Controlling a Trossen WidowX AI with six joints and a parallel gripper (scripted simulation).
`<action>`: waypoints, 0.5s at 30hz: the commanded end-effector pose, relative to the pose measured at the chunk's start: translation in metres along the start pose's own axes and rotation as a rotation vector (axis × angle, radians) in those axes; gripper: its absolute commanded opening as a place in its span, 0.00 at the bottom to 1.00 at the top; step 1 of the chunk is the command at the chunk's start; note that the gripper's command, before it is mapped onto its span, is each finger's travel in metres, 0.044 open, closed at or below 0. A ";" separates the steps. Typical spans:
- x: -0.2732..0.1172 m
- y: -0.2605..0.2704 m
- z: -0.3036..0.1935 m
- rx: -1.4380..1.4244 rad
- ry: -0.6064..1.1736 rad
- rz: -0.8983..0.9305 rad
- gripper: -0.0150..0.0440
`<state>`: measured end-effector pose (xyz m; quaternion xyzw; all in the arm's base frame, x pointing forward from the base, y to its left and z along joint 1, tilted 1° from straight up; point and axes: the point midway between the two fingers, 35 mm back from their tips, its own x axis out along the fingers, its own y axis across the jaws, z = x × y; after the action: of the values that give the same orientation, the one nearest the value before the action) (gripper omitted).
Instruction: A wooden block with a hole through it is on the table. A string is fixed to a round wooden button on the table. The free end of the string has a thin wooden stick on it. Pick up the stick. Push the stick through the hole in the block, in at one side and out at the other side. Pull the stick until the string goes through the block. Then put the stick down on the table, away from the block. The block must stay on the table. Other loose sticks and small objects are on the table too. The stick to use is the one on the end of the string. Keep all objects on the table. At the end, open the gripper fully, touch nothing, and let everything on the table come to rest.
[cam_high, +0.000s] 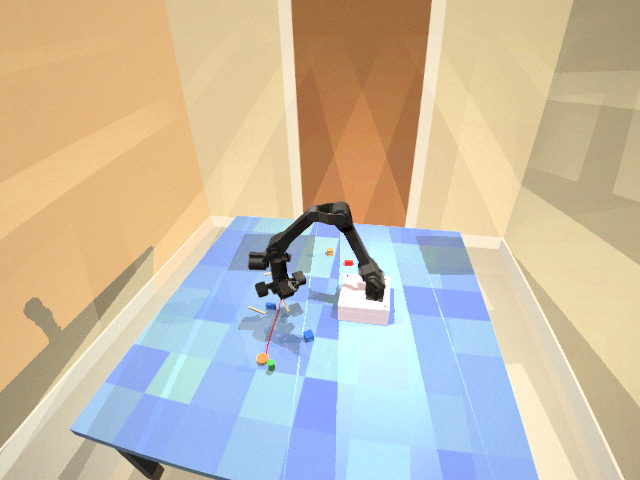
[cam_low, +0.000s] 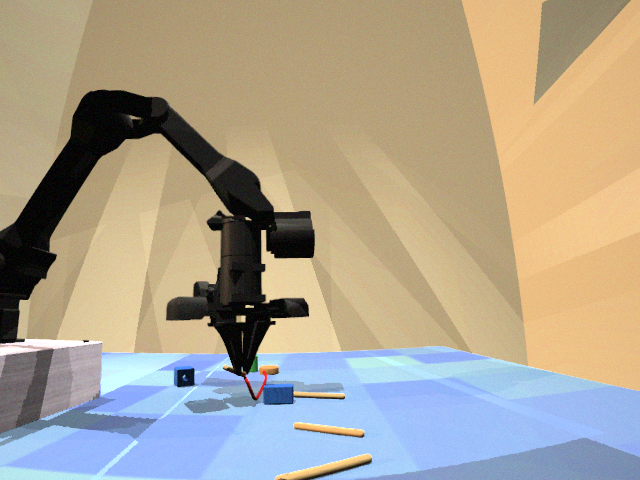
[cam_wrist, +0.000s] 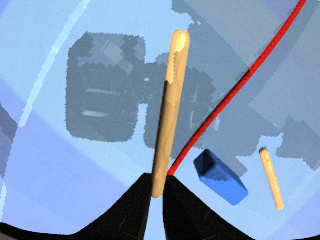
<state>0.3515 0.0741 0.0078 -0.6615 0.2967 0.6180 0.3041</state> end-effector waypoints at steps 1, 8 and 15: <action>0.003 0.004 0.002 -0.005 0.003 0.004 0.25; 0.009 0.010 0.005 -0.005 0.002 0.004 0.25; 0.015 0.017 0.009 -0.005 0.001 0.005 0.25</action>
<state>0.3378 0.0712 -0.0057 -0.6610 0.2970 0.6186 0.3036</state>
